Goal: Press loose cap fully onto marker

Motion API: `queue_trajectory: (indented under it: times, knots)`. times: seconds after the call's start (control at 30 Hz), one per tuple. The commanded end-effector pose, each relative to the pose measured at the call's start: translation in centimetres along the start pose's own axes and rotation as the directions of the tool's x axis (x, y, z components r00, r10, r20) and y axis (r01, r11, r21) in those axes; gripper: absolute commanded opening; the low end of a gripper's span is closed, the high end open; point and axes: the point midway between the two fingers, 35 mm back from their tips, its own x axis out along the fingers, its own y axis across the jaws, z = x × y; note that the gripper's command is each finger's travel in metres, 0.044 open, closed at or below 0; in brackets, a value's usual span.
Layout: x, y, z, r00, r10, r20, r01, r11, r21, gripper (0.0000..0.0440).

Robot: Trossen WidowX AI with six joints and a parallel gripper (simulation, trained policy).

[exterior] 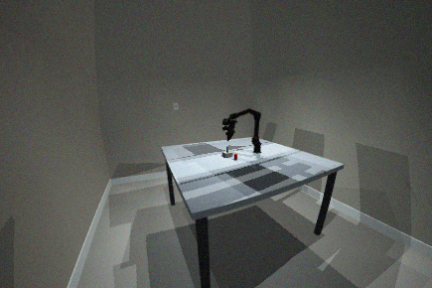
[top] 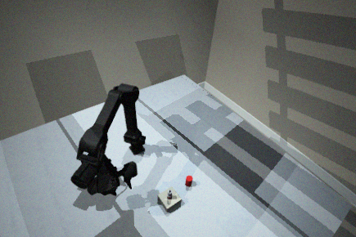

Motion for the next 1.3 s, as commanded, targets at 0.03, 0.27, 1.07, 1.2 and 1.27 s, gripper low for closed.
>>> queue_trajectory:
  times: [0.03,0.27,1.07,1.2,1.27]
  knots:
    - [0.3,0.1,0.8,1.000,-0.011,-0.010,0.011,1.000,-0.016,0.0306]
    - [0.9,0.7,2.0,0.999,-0.023,-0.028,0.021,0.999,-0.044,0.0310]
    - [3.1,3.8,5.5,0.994,-0.060,-0.088,0.049,0.991,-0.126,0.0319]
    - [3.5,4.5,5.8,0.993,-0.065,-0.102,0.051,0.990,-0.134,0.0319]
    - [3.7,4.9,6.0,0.992,-0.067,-0.108,0.052,0.989,-0.138,0.0320]
